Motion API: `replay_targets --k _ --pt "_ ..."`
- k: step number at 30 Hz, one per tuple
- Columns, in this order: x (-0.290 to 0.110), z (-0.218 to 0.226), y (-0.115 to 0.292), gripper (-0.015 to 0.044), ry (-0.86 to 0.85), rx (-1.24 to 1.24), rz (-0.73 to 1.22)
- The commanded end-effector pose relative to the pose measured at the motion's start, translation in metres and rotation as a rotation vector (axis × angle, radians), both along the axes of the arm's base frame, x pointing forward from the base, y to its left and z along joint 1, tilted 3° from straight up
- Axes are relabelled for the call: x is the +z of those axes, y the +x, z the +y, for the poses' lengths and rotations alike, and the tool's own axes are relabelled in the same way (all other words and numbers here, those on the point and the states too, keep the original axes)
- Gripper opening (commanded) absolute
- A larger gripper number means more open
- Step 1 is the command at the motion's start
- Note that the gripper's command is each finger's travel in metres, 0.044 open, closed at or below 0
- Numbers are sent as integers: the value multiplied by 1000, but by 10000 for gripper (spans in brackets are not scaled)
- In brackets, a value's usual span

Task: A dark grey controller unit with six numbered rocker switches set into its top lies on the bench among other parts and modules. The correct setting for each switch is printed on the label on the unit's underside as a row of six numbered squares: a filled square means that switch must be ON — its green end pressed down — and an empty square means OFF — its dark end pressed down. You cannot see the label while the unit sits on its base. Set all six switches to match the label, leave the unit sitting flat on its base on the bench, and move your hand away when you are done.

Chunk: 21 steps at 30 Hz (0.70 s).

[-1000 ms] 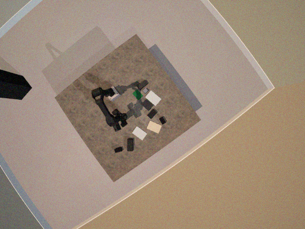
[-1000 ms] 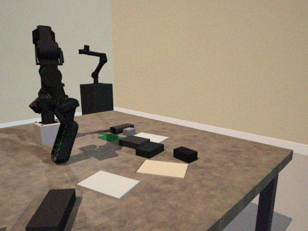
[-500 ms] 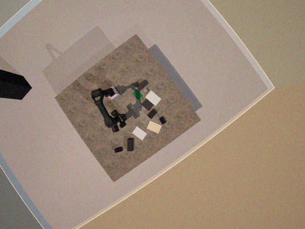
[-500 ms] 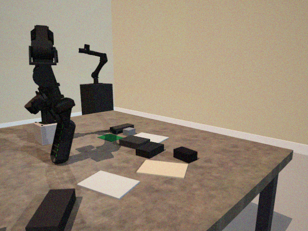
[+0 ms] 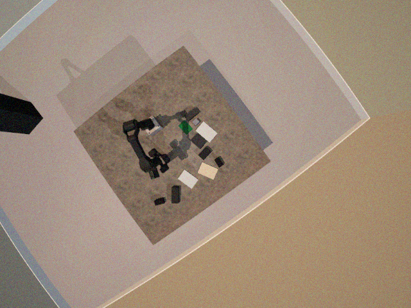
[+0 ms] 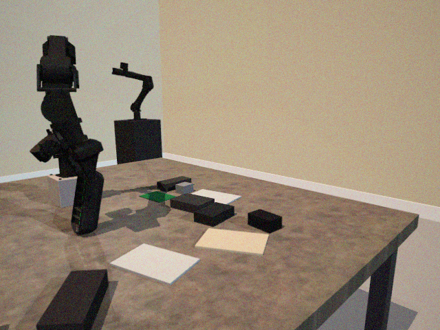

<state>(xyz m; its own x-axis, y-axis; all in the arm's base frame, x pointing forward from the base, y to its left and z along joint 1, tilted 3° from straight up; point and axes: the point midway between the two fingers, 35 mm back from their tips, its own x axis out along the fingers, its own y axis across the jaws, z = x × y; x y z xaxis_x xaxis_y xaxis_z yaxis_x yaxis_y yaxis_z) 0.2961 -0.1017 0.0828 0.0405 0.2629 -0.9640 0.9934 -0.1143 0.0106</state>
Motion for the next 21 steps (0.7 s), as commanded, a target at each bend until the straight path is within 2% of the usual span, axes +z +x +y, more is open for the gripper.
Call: replay_targets --k 1,21 --pt "-3 -6 0 336 -18 2 7" --pt "-3 -21 -2 336 -64 2 12"
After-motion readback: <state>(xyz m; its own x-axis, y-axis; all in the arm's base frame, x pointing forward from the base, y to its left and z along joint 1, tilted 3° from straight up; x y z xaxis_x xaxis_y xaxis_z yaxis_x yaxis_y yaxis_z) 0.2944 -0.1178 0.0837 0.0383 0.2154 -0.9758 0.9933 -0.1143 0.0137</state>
